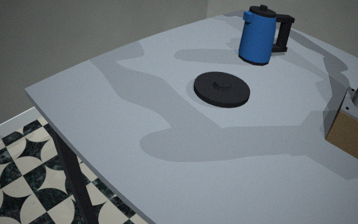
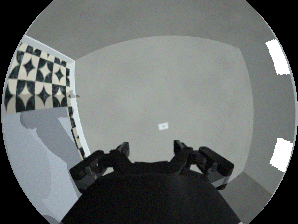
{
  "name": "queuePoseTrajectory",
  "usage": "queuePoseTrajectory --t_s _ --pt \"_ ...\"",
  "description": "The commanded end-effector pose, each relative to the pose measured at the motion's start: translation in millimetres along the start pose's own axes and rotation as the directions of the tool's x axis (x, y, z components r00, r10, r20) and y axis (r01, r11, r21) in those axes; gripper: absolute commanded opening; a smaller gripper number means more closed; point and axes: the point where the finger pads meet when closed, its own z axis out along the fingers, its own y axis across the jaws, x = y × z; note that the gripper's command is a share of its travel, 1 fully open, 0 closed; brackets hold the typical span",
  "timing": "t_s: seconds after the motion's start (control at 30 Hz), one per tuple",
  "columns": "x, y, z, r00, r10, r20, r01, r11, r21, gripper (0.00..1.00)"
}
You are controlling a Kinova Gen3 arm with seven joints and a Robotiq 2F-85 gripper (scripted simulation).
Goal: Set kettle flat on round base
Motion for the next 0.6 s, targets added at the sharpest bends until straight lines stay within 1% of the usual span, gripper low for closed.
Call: queuePoseTrajectory --t_s 0.0,0.13,0.57 --pt "8 38 4.7 1.0 0.028 -0.001 -0.028 1.0 -0.008 0.8" --pt "9 48 5.2 1.0 0.028 -0.001 -0.028 1.0 -0.008 0.8" --pt "9 48 5.3 1.0 0.028 -0.001 -0.028 1.0 -0.007 0.8"
